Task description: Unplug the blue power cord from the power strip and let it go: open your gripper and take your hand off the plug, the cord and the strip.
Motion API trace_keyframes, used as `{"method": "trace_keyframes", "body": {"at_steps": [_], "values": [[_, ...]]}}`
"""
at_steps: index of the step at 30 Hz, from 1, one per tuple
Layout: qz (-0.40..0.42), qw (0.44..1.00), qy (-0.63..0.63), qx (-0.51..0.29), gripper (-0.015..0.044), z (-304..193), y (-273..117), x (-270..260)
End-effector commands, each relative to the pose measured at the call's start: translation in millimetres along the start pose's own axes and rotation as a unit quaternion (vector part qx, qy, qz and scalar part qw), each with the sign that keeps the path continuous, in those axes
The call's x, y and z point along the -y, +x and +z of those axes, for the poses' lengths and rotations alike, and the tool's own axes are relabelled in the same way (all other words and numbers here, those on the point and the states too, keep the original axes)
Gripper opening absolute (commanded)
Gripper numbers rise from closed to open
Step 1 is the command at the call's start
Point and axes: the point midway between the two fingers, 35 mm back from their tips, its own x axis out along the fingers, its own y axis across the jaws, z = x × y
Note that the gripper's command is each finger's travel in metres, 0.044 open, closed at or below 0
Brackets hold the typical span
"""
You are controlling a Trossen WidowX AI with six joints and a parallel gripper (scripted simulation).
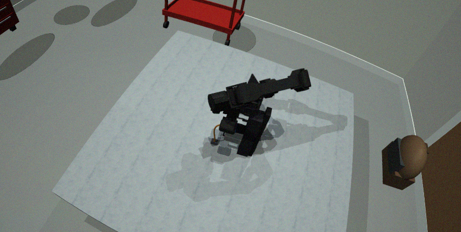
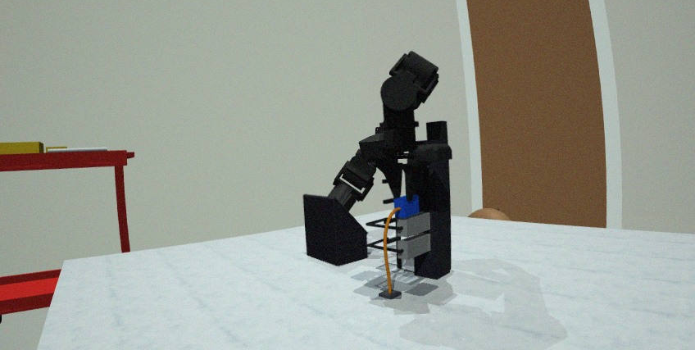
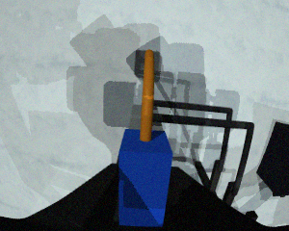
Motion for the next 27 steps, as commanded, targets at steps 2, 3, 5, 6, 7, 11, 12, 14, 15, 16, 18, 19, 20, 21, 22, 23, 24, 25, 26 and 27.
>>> {"method": "trace_keyframes", "body": {"at_steps": [2,3,5,6,7,11,12,14,15,16,18,19,20,21,22,23,24,25,26,27], "values": [[0.0,1.0,-0.001,0.005,0.0,11,-2,-1],[0.0,1.0,-0.001,0.006,0.0,12,-2,-1],[0.0,1.0,0.0,0.006,0.0,16,-2,-2],[0.0,1.0,0.0,0.006,0.0,17,-2,-2],[0.0,1.0,0.0,0.006,0.0,19,-2,-2],[0.0,1.0,0.0,0.006,0.0,25,-3,-2],[0.0,1.0,0.0,0.006,0.0,27,-3,-2],[0.0,1.0,0.0,0.006,0.0,30,-3,-2],[0.0,1.0,0.0,0.006,0.0,31,-3,-3],[0.0,1.0,0.0,0.006,0.0,33,-4,-3],[0.0,1.0,0.0,0.006,0.0,36,-4,-3],[0.0,1.0,0.0,0.006,0.0,38,-4,-3],[0.0,1.0,0.0,0.006,0.0,39,-5,-3],[0.0,1.0,0.0,0.006,0.0,41,-5,-3],[0.0,1.0,0.001,0.006,0.0,43,-5,-2],[0.0,1.0,0.001,0.006,0.0,44,-6,-2],[0.0,1.0,0.001,0.006,0.0,46,-6,-2],[0.0,1.0,0.001,0.006,0.0,48,-6,-2],[0.001,1.0,0.001,0.006,0.0,49,-6,-2],[0.001,1.0,0.001,0.006,0.0,51,-7,-2]]}}
